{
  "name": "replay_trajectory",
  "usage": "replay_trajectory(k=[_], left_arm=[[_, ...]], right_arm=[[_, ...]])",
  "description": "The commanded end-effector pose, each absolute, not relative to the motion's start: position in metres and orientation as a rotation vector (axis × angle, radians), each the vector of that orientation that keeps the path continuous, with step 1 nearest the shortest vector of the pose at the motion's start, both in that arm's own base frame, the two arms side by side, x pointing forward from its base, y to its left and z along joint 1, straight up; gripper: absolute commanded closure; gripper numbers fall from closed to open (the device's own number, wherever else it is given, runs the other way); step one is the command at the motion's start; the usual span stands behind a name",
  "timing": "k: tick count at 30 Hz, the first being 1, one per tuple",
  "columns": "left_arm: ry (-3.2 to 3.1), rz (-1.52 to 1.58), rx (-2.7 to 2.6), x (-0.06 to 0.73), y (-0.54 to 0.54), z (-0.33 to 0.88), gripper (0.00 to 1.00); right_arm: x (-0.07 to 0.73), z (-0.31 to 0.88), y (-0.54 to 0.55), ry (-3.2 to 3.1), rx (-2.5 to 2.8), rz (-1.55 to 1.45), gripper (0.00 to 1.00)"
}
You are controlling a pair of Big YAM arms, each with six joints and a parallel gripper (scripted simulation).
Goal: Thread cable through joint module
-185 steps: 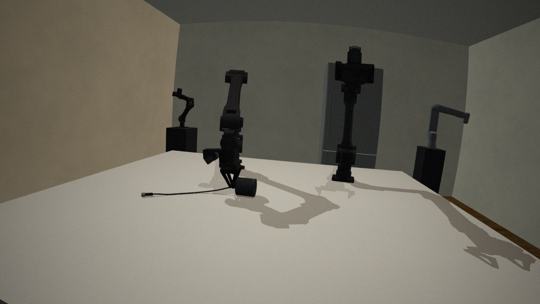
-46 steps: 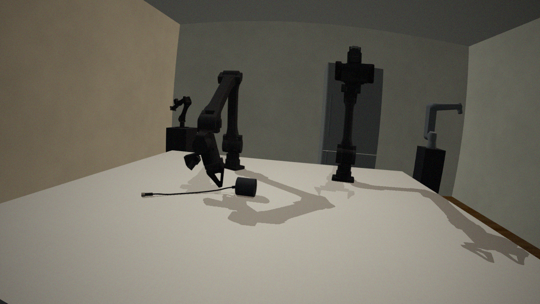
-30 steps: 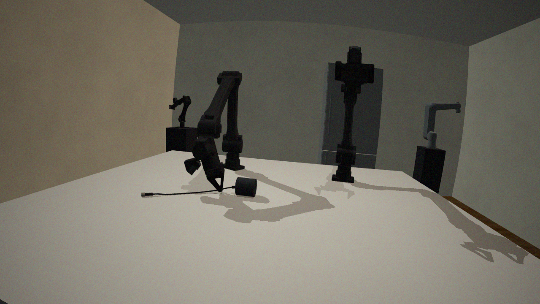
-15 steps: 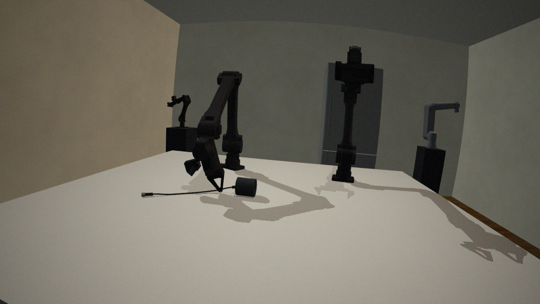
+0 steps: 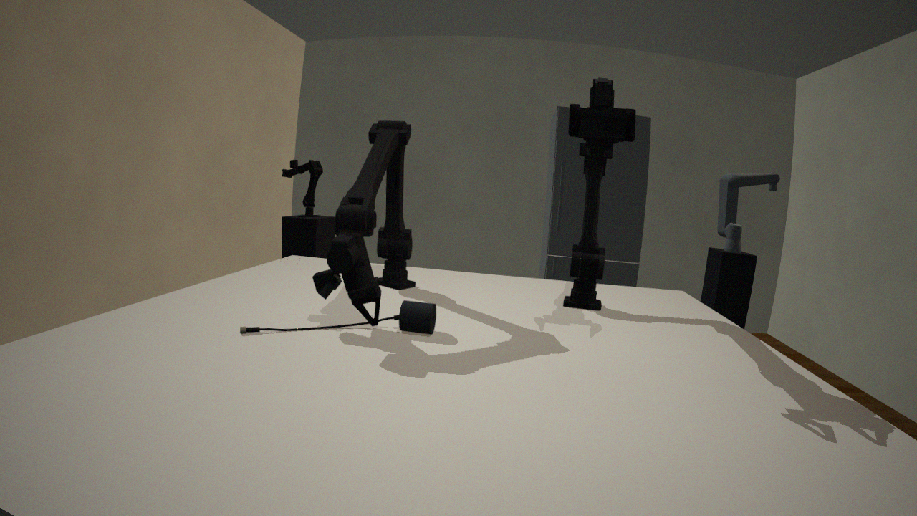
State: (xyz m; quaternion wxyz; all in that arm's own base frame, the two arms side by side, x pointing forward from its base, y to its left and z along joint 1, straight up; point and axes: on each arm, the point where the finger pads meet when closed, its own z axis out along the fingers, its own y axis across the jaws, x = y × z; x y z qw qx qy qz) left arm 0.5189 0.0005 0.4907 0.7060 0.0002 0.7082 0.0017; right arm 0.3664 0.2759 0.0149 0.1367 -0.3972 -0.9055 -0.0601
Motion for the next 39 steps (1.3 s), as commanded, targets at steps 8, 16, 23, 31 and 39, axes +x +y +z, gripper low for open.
replay_trajectory(k=[8, 16, 23, 31, 39], left_arm=[[1.524, 0.017, 0.002, 0.521, 0.004, 0.520, 0.04], [1.524, 0.017, 0.002, 0.521, 0.004, 0.520, 0.04], [1.524, 0.017, 0.002, 0.521, 0.004, 0.520, 0.04], [1.524, 0.017, 0.002, 0.521, 0.004, 0.520, 0.04], [1.524, 0.017, 0.002, 0.521, 0.004, 0.520, 0.04]], right_arm=[[0.365, 0.028, 0.286, -2.631, -1.153, -0.201, 1.00], [0.358, 0.029, 0.291, -2.627, -1.151, -0.201, 1.00], [0.355, 0.029, 0.294, -2.626, -1.152, -0.200, 1.00], [0.355, 0.035, 0.303, -2.634, -1.151, -0.218, 1.00], [0.351, 0.035, 0.307, -2.632, -1.152, -0.216, 1.00]])
